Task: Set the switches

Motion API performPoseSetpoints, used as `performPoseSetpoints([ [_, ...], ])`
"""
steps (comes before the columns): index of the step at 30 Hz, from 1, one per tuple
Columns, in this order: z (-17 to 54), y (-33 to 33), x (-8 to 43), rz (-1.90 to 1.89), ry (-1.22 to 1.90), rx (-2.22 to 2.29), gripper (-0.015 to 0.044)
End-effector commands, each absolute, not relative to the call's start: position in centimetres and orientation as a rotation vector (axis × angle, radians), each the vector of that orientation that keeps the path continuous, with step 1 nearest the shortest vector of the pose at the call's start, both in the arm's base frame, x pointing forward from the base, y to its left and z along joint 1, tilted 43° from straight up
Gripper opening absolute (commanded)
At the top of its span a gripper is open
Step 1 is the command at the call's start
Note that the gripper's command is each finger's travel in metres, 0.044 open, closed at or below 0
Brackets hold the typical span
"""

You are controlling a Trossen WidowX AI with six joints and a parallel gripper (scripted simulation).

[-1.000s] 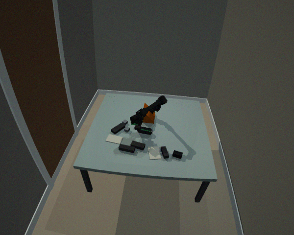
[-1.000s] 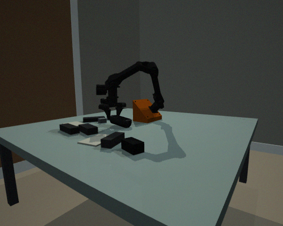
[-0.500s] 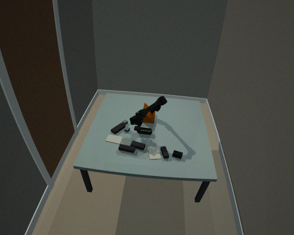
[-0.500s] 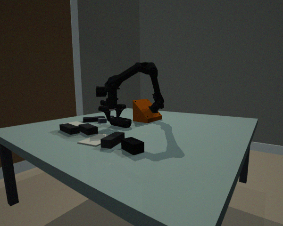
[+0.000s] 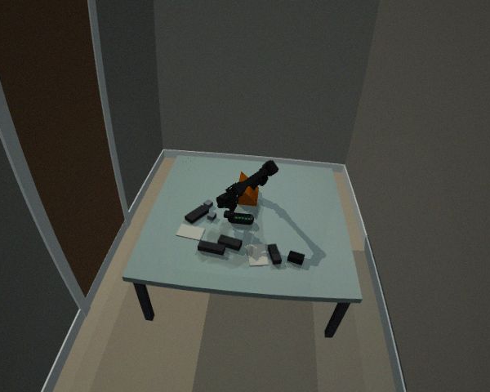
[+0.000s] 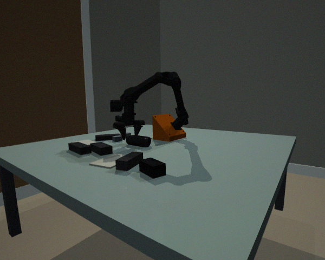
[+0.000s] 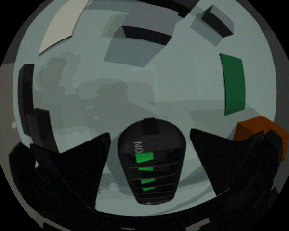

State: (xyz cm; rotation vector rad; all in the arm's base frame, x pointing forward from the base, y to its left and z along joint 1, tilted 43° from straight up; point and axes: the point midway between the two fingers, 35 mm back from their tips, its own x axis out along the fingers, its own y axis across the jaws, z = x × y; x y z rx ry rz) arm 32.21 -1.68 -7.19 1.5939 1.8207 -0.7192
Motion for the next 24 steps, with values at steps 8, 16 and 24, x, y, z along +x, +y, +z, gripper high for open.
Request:
performPoseSetpoints([
  [8, -5.2, -1.2, 32.3, -0.719, 1.821, 1.594, 0.0440],
  [16, -0.2, 0.1, 32.1, -0.719, 1.822, 1.595, 0.0440],
  [24, -0.2, 0.1, 32.1, -0.719, 1.822, 1.595, 0.0440],
])
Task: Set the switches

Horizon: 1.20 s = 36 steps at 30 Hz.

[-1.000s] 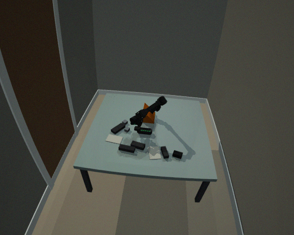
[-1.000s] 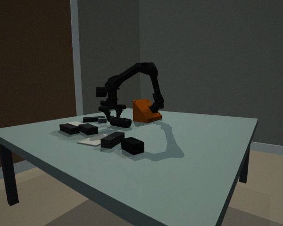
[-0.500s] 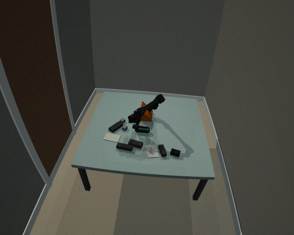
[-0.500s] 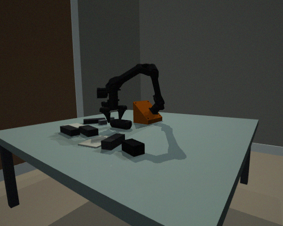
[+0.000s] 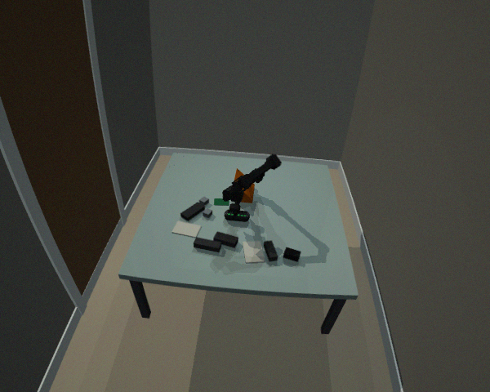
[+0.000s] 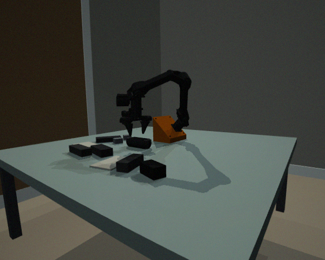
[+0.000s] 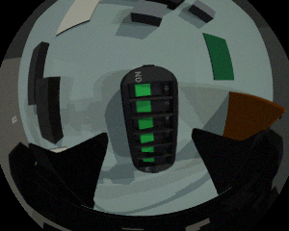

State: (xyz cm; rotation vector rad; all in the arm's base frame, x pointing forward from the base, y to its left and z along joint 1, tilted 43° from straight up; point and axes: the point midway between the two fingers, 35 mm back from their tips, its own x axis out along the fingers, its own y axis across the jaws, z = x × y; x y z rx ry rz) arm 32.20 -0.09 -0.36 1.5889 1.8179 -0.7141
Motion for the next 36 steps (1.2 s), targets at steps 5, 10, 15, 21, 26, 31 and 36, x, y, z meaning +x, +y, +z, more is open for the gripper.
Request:
performPoseSetpoints([
  [5, -0.2, 0.1, 32.1, -0.719, 1.822, 1.595, 0.0440],
  [10, 0.4, -0.5, 32.3, -0.718, 1.821, 1.593, 0.0440],
  [15, 3.5, -3.4, 32.7, -0.715, 1.817, 1.587, 0.0440],
  [21, 3.5, -3.4, 32.7, -0.715, 1.817, 1.587, 0.0387],
  [26, 3.5, -3.4, 32.7, -0.715, 1.817, 1.587, 0.0256],
  [31, 3.5, -3.4, 32.7, -0.715, 1.817, 1.587, 0.0125],
  [36, 3.5, -3.4, 32.7, -0.715, 1.817, 1.587, 0.0000],
])
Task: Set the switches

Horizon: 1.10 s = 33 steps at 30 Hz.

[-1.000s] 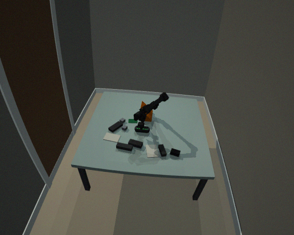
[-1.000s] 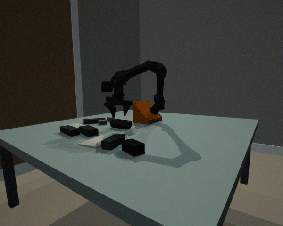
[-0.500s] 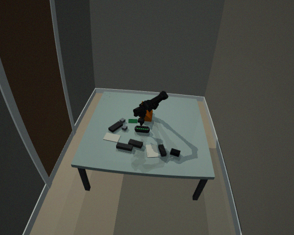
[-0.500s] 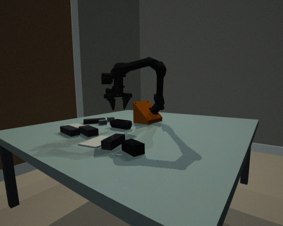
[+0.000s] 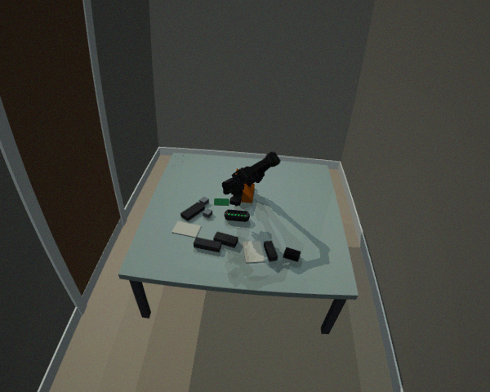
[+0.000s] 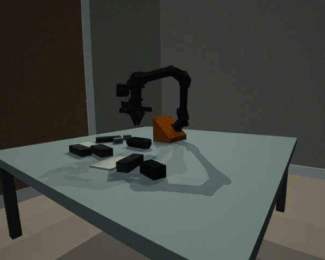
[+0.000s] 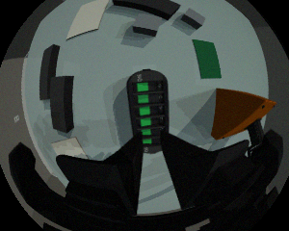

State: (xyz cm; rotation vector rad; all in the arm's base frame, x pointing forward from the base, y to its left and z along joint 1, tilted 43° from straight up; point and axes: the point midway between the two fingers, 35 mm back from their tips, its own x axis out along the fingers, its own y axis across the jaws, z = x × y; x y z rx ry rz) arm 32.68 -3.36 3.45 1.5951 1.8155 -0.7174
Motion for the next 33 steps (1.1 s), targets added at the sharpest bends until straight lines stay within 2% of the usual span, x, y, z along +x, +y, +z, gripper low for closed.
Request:
performPoseSetpoints([
  [1, 3.45, -3.41, 32.66, -0.715, 1.817, 1.587, 0.0000],
  [14, 3.45, -3.41, 32.66, -0.715, 1.817, 1.587, 0.0000],
  [30, 3.46, -3.37, 32.70, -0.717, 1.815, 1.595, 0.0420],
  [31, 3.46, -3.37, 32.70, -0.717, 1.815, 1.595, 0.0440],
  [33, 3.46, -3.37, 32.70, -0.717, 1.815, 1.595, 0.0440],
])
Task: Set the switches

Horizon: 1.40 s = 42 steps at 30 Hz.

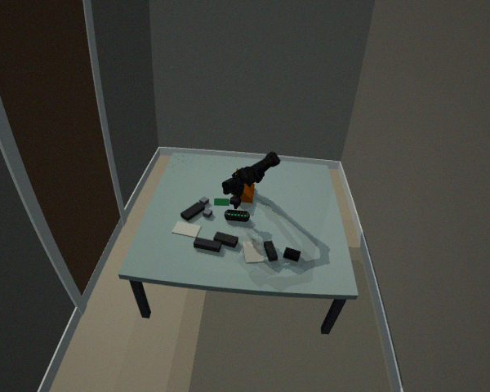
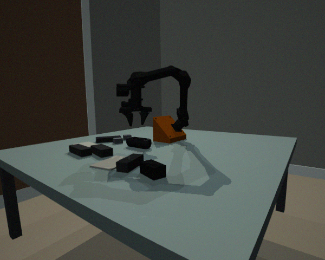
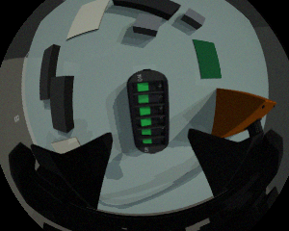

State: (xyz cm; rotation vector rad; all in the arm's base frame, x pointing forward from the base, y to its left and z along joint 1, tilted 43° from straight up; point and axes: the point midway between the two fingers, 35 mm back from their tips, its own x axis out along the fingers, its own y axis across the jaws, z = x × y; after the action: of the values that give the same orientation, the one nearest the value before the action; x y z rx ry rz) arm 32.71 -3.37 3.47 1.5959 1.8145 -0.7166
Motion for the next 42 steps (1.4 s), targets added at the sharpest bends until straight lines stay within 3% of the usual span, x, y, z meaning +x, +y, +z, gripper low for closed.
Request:
performPoseSetpoints([
  [1, 3.4, -3.3, 32.6, -0.716, 1.815, 1.594, 0.0414],
  [11, -0.5, 0.0, 27.4, -0.658, 1.834, 1.560, 0.0151],
  [17, -0.7, 0.2, 26.9, -0.654, 1.836, 1.557, 0.0000],
  [42, -0.7, 0.1, 27.1, -0.662, 1.832, 1.557, 0.0000],
])
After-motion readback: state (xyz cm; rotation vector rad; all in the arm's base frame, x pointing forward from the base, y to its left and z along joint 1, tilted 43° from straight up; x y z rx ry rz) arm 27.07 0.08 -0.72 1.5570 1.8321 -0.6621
